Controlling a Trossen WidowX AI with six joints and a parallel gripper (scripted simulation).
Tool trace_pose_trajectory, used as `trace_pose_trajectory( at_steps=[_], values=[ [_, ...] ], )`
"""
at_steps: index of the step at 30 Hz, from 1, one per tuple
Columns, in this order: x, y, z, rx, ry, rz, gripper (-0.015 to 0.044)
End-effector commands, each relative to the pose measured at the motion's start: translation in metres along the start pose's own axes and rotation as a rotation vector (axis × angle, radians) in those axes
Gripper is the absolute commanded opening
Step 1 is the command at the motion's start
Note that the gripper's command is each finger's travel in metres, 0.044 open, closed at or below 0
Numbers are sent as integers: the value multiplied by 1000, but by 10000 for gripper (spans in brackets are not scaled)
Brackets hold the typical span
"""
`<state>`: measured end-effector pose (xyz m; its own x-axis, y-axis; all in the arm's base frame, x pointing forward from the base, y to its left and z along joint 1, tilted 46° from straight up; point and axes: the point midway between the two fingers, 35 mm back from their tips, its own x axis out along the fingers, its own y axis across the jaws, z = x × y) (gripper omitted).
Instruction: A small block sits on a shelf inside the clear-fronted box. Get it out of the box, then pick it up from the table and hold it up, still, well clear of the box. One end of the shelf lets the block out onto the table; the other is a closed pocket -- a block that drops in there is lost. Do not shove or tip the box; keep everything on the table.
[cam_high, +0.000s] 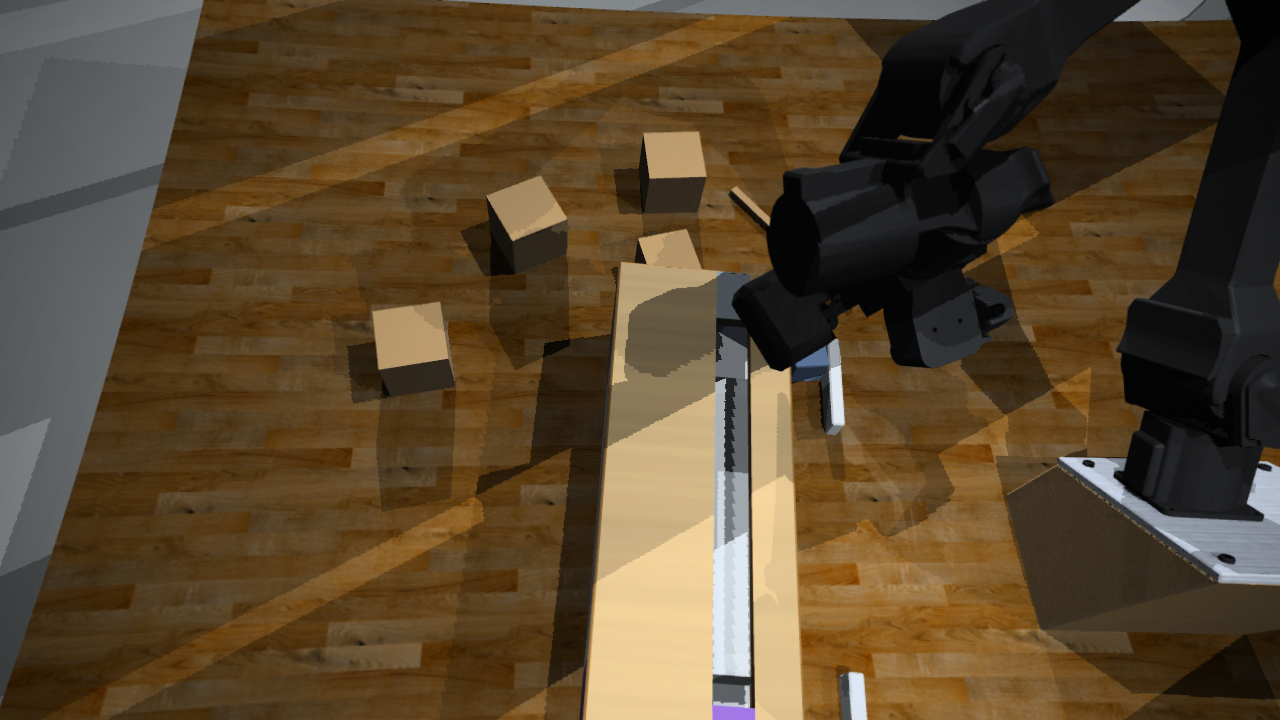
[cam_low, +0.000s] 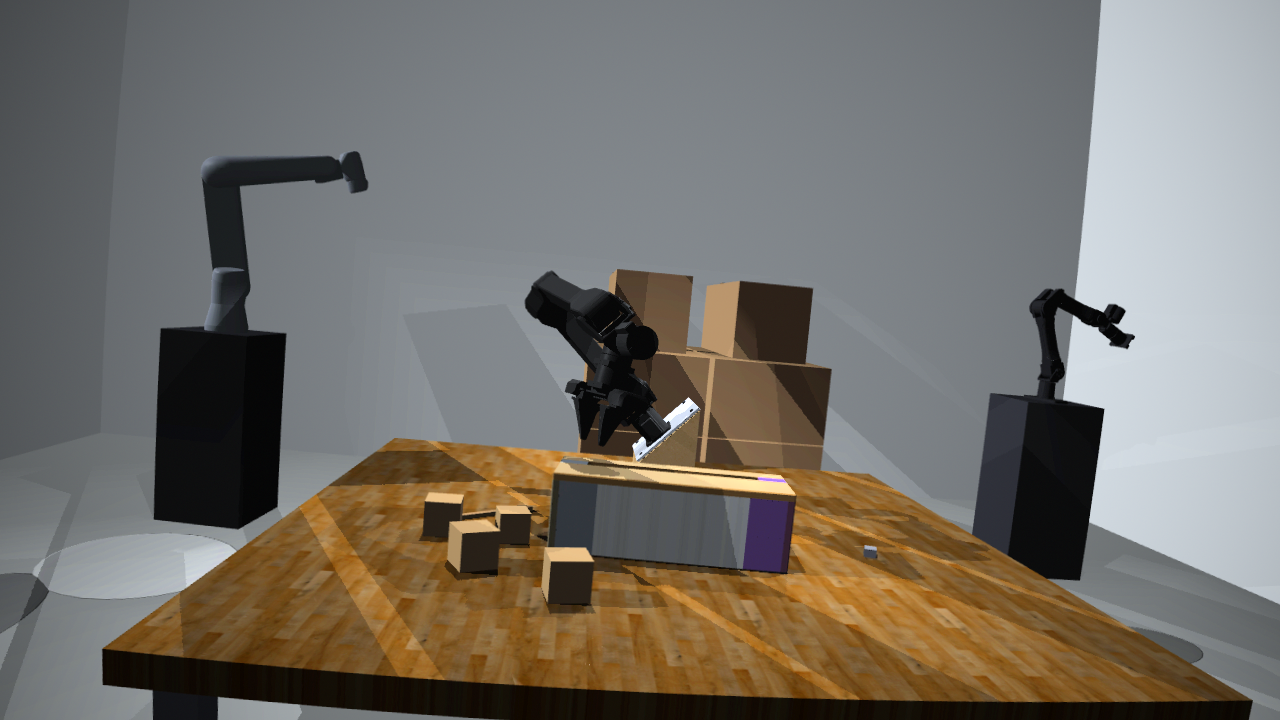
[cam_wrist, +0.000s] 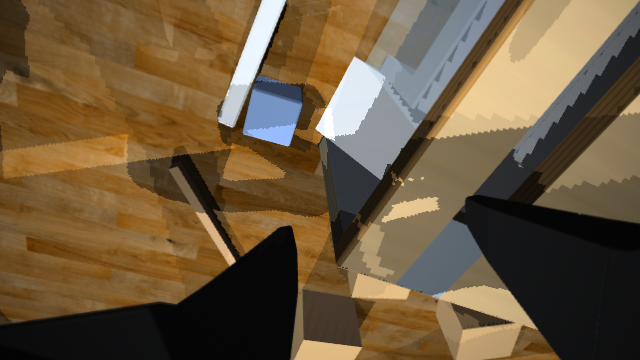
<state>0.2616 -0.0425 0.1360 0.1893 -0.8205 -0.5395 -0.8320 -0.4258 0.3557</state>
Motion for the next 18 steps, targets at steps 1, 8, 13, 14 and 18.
trace_pose_trajectory(
  at_steps=[1,8,13,14,18],
  values=[
    [-2,27,-6,-492,66,-152,285],
    [-4,41,-11,-772,172,-208,285],
    [-4,42,-11,-817,188,-210,285],
    [-4,42,-11,-817,188,-210,285],
    [-4,42,-11,-817,188,-210,285]
  ],
)
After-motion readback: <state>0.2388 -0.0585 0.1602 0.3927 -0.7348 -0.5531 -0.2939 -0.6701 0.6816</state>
